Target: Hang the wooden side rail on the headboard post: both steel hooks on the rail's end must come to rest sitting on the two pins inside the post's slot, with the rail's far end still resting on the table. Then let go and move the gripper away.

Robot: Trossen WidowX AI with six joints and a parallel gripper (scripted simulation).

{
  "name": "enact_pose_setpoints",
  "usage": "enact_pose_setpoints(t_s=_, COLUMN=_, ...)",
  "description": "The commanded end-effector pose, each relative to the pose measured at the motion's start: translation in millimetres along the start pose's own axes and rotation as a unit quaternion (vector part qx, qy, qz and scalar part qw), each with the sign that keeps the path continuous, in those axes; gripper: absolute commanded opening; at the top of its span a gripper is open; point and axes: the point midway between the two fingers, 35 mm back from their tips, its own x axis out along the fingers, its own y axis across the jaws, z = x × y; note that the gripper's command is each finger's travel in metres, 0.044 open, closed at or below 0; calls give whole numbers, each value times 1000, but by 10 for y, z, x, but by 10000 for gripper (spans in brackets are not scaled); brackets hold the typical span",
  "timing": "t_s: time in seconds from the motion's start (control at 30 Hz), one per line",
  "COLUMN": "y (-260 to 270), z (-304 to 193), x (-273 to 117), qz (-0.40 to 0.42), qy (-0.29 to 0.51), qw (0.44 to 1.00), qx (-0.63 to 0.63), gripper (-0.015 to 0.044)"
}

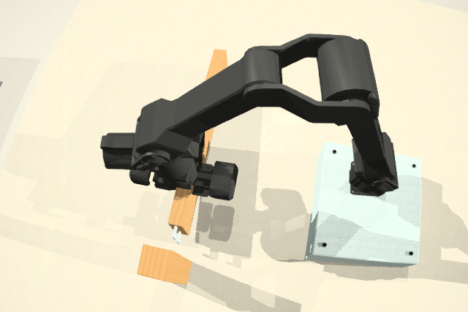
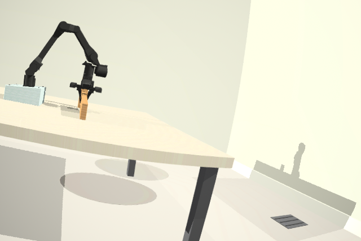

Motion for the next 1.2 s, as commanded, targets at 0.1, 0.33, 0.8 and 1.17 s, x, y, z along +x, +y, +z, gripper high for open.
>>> enact_pose_setpoints(t_s=0.1, y=28, z=-15, x=-18, qz=4, qy=1, qw=1000, qx=1, gripper=0)
enact_pose_setpoints(t_s=0.33, y=20, z=-23, x=-10, qz=4, qy=1, qw=1000, qx=1, gripper=0)
enact_pose_setpoints(t_s=0.8, y=4, z=-39, x=-5, qz=4, qy=1, qw=1000, qx=1, gripper=0)
enact_pose_setpoints(t_s=1.17, y=12, z=-52, x=-18, qz=4, qy=1, qw=1000, qx=1, gripper=0)
